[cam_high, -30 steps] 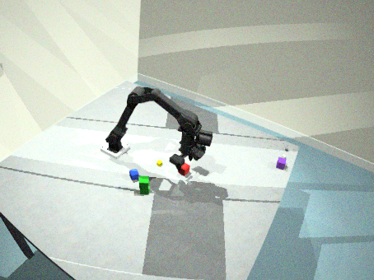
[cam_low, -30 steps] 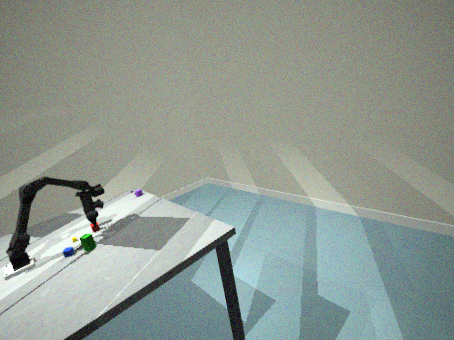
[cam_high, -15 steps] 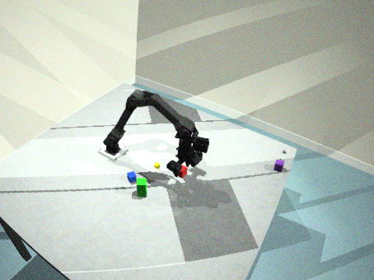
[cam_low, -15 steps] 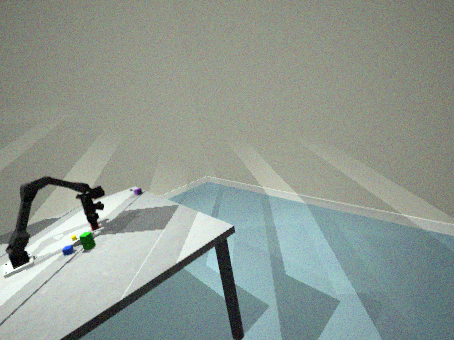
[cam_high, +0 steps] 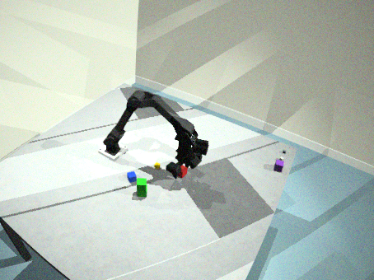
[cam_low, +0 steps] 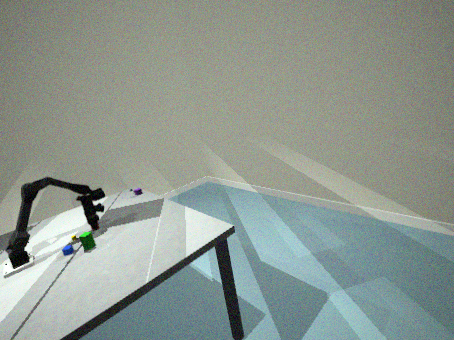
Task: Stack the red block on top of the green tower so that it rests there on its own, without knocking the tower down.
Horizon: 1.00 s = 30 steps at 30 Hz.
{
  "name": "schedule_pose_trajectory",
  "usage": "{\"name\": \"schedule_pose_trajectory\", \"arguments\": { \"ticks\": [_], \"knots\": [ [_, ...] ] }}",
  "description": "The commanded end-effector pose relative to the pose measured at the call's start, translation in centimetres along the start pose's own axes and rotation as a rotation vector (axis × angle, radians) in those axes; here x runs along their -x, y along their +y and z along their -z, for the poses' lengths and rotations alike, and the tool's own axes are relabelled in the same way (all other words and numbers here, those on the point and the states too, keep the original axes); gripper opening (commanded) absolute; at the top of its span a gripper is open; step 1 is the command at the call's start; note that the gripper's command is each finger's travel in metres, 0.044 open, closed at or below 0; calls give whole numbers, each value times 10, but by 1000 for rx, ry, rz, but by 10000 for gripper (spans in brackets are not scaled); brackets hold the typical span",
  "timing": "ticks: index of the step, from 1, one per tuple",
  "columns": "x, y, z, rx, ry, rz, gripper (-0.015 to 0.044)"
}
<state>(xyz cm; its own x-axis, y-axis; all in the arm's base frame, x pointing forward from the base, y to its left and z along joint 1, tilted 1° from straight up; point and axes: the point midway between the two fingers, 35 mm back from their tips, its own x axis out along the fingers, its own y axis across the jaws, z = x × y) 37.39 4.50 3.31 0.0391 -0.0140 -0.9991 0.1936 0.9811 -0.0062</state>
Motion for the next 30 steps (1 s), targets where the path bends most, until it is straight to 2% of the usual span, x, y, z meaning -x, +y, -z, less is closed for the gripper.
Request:
{"name": "schedule_pose_trajectory", "arguments": {
  "ticks": [1,5,15,23,28,30],
  "knots": [
    [-1,1,0,-4,1,-4,440],
    [0,1,0,-4,1,-4,440],
    [0,1,0,-4,1,-4,178],
    [0,1,0,-4,1,-4,124],
    [15,0,0,-4,1,-4,0],
    [25,0,0,-4,1,-4,0]
  ]
}}
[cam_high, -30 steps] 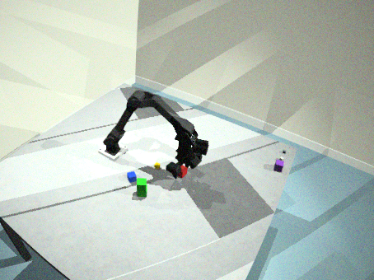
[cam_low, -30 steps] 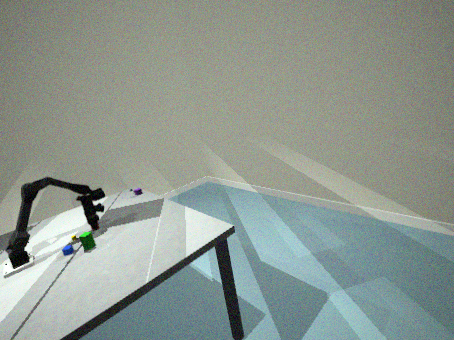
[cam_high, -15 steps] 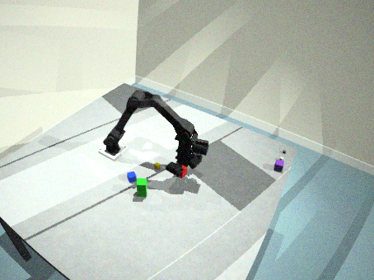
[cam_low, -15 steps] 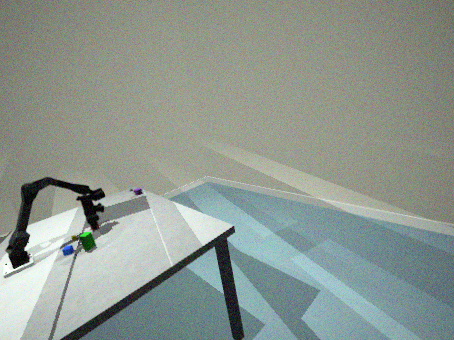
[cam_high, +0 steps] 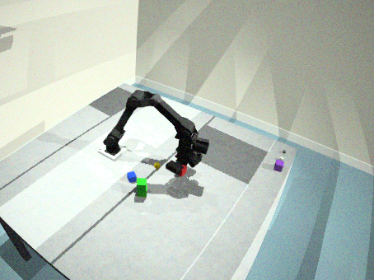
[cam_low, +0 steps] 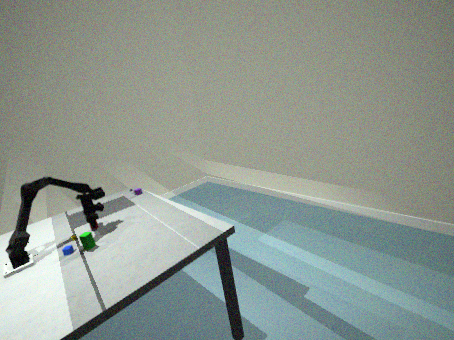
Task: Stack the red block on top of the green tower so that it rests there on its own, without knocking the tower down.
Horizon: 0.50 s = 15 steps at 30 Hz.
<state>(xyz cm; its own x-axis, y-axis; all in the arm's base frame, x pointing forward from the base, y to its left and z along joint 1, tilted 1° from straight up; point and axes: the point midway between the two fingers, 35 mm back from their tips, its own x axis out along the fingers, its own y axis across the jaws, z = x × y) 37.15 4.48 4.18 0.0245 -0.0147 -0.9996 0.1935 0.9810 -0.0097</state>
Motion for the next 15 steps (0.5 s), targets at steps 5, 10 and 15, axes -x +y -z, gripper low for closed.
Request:
{"name": "schedule_pose_trajectory", "arguments": {
  "ticks": [5,10,15],
  "knots": [
    [40,1,-2,-4,-14,-7,0],
    [65,0,-1,-4,-14,-7,0],
    [88,0,-1,-4,-14,-7,0]
  ]
}}
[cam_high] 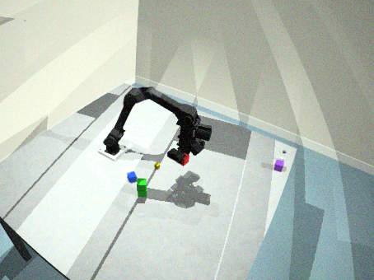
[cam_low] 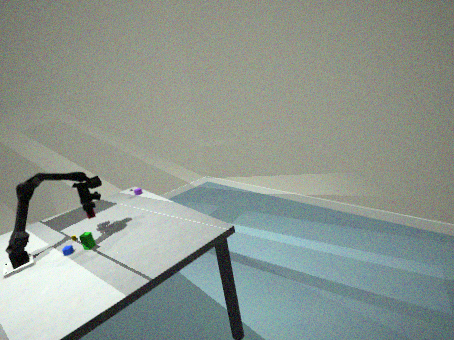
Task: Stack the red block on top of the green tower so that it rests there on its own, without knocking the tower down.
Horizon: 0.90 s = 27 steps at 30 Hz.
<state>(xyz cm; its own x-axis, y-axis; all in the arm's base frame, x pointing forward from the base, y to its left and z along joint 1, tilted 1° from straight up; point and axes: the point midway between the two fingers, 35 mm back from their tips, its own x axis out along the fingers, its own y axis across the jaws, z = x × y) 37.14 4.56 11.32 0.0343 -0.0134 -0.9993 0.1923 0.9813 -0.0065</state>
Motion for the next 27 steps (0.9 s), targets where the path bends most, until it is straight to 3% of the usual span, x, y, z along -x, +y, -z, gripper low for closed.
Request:
{"name": "schedule_pose_trajectory", "arguments": {
  "ticks": [1,15,27],
  "knots": [
    [20,0,0,-5,-4,-4,0],
    [39,-1,0,-5,-4,-4,0],
    [40,-75,2,-9,-3,5,0]
  ]
}}
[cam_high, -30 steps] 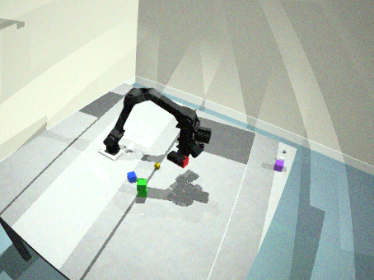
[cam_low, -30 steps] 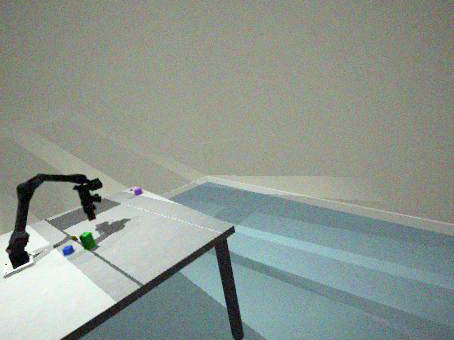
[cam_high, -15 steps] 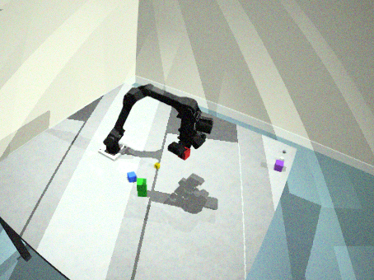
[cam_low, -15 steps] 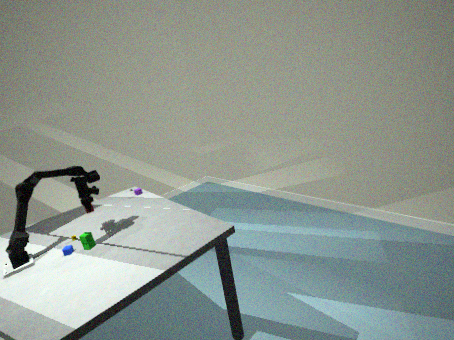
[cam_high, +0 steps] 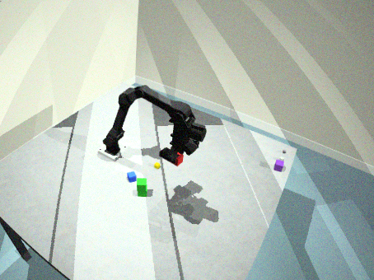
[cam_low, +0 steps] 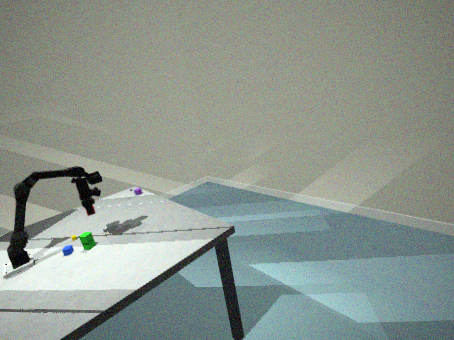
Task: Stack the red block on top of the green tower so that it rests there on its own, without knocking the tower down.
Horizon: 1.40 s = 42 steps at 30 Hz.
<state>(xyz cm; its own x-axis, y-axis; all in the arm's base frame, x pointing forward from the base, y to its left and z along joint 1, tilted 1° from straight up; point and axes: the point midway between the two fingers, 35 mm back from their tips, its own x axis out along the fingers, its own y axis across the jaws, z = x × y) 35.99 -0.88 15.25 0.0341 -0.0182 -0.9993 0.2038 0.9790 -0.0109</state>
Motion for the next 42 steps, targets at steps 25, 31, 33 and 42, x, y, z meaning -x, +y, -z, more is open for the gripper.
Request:
{"name": "schedule_pose_trajectory", "arguments": {
  "ticks": [25,31,33,42],
  "knots": [
    [0,-157,53,6,2,14,0],
    [-1,-166,59,7,2,15,0],
    [-5,-166,59,7,2,15,0],
    [-21,-166,59,7,2,15,0]
  ]
}}
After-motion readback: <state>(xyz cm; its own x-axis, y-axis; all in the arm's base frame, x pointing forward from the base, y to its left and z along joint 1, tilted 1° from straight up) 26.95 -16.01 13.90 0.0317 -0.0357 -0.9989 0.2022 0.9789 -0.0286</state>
